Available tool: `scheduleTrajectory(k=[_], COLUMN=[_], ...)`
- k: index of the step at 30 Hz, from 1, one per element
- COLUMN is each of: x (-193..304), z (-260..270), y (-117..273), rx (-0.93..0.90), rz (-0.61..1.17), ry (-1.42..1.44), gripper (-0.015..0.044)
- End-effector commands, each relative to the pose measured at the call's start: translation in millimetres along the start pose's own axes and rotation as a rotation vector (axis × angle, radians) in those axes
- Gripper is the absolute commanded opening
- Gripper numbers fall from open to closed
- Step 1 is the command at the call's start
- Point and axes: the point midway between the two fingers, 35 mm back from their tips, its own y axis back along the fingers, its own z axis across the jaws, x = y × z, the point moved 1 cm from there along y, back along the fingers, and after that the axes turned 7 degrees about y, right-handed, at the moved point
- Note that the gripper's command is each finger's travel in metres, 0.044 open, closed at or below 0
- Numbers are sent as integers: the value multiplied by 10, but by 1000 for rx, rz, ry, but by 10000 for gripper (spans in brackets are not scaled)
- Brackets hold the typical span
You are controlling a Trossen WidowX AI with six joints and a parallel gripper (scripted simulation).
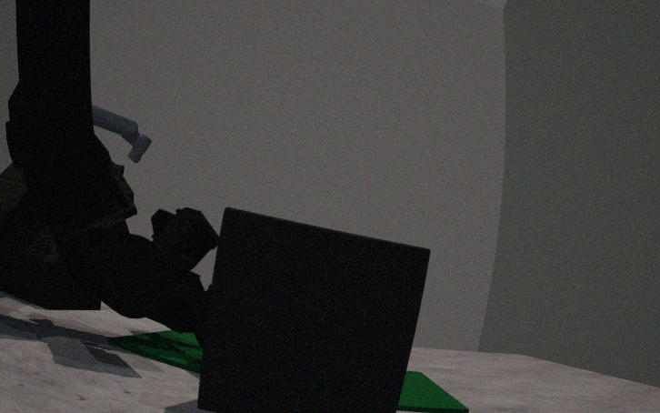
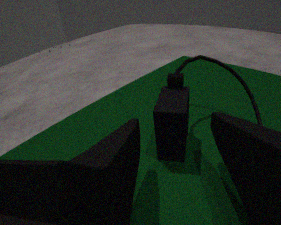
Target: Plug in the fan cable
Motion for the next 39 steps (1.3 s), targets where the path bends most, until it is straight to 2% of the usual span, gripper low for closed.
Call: scheduleTrajectory(k=[1, 7, 39], x=[0, -7, -396], z=[0, -14, -61], y=[0, 41, 955], rx=[0, -1, -1], rz=[0, 1, 2], ry=[0, 1, 2], gripper=[205, 205, 205])
